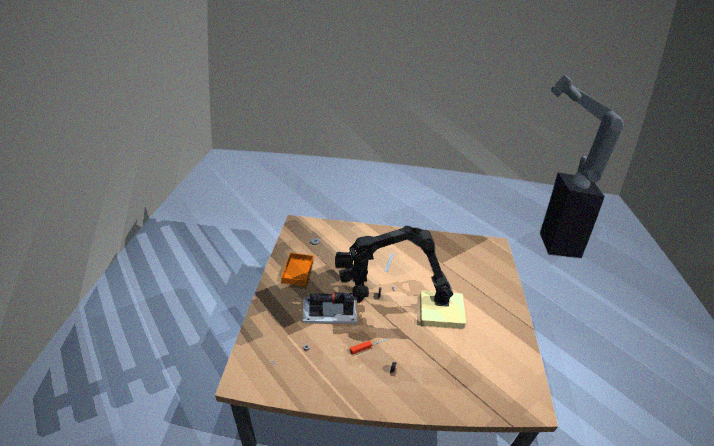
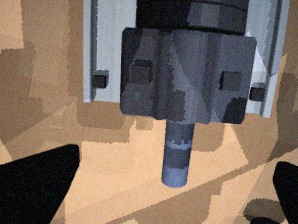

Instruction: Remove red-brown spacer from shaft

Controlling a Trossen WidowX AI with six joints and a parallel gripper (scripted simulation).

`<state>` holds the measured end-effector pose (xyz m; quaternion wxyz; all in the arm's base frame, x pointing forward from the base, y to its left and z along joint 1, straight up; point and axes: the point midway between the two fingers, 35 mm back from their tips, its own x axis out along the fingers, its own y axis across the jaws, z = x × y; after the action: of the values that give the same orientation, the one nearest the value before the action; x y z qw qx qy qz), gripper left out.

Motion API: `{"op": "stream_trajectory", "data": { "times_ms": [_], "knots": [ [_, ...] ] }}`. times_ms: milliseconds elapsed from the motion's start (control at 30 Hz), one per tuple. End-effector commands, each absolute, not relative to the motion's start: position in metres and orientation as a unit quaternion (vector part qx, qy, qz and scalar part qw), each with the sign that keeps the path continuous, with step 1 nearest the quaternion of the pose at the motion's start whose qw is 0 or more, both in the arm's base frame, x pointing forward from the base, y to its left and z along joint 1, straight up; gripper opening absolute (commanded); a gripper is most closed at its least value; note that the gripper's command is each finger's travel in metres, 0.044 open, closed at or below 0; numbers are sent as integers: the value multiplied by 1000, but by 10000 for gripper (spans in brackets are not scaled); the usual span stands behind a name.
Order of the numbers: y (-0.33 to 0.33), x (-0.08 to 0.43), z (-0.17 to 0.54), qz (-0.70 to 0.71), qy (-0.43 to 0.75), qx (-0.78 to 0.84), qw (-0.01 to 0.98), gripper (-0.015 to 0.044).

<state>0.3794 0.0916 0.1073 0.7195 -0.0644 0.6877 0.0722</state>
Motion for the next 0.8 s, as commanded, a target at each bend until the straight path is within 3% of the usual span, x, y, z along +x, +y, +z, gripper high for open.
{"op": "stream_trajectory", "data": {
  "times_ms": [0,767],
  "knots": [
    [90,379,99,68,690,-65,717,440],
    [90,379,73,68,690,-65,717,440]
  ]
}}
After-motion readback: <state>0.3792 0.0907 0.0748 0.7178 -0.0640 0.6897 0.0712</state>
